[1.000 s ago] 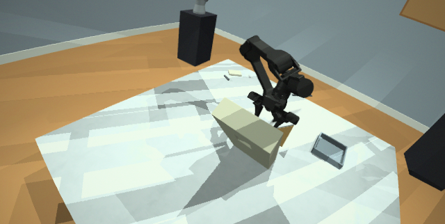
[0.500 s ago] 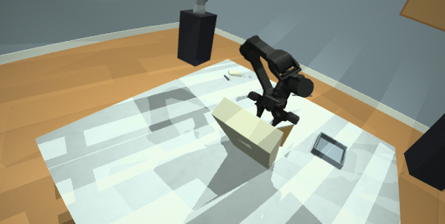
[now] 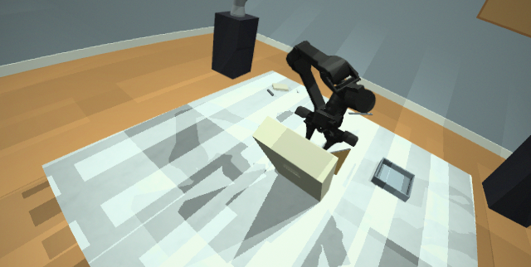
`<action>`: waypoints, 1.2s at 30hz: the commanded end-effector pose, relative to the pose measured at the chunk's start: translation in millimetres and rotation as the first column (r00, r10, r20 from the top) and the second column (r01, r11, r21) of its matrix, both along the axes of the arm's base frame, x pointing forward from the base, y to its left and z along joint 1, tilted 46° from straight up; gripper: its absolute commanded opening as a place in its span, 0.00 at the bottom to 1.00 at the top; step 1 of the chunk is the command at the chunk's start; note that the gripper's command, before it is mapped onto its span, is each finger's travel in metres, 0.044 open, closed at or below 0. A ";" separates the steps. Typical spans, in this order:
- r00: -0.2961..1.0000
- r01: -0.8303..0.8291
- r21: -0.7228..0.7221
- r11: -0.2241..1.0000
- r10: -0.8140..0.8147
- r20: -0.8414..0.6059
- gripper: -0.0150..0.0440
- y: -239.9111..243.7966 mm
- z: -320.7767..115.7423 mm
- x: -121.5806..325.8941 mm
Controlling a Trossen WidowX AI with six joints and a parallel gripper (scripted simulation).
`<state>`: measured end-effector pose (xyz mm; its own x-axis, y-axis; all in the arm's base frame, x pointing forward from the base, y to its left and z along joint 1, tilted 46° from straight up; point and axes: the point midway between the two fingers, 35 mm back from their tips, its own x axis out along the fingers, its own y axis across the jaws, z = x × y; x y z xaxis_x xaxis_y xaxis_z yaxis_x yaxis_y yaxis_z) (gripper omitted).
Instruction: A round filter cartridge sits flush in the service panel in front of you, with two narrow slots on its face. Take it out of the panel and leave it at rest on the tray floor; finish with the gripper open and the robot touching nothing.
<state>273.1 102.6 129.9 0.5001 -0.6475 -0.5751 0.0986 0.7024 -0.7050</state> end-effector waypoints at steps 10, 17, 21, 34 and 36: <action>0.993 -0.110 -0.005 0.994 0.110 -0.040 0.25 46.6 40.3 -22.7; 0.986 -0.159 -0.009 0.987 0.158 -0.057 0.25 63.4 58.1 -38.8; 0.989 -0.136 -0.006 0.991 0.136 -0.051 0.25 72.6 49.5 -35.5; 0.999 -0.046 0.002 0.999 0.046 -0.021 0.25 106.0 9.4 -24.9; 0.999 -0.032 0.003 0.999 0.032 -0.015 0.25 110.6 2.5 -23.6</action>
<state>247.3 204.8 144.3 0.5220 -0.6178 -0.5880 0.0406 0.7066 -0.7064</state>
